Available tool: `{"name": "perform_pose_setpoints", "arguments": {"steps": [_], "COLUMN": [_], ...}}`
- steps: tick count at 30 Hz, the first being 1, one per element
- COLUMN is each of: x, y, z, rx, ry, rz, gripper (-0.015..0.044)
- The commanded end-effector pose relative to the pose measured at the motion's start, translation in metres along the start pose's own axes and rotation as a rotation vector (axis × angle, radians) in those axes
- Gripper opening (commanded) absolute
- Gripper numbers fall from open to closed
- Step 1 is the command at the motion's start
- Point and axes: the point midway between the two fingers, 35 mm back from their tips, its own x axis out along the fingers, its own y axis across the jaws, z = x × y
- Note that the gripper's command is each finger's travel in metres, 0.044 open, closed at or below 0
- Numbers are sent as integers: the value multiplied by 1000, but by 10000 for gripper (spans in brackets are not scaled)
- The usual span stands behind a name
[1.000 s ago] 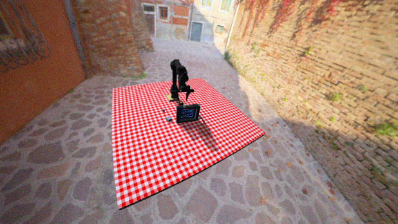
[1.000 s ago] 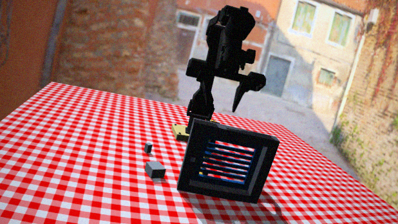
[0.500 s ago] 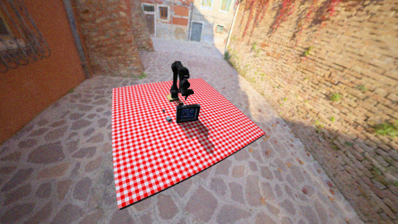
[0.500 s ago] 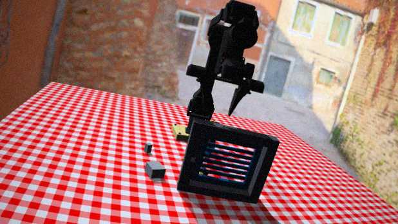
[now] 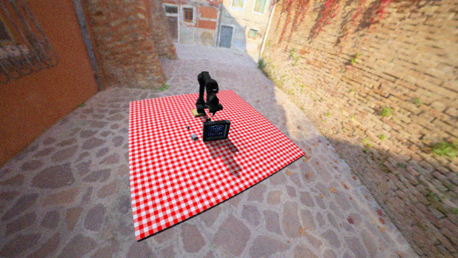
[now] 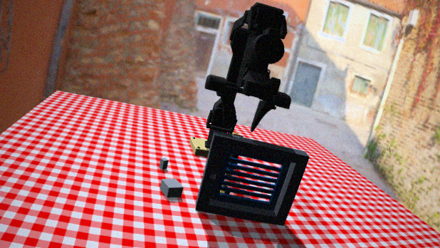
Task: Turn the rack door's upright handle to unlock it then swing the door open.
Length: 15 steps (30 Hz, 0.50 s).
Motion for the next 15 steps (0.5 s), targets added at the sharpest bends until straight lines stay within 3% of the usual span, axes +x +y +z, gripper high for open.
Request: {"name": "perform_pose_setpoints", "arguments": {"steps": [1, 15], "x": [7, 30], "y": [-1, -1], "z": [0, 0], "rx": [4, 4], "ry": [7, 7], "rz": [-6, -7], "gripper": [290, 290]}}
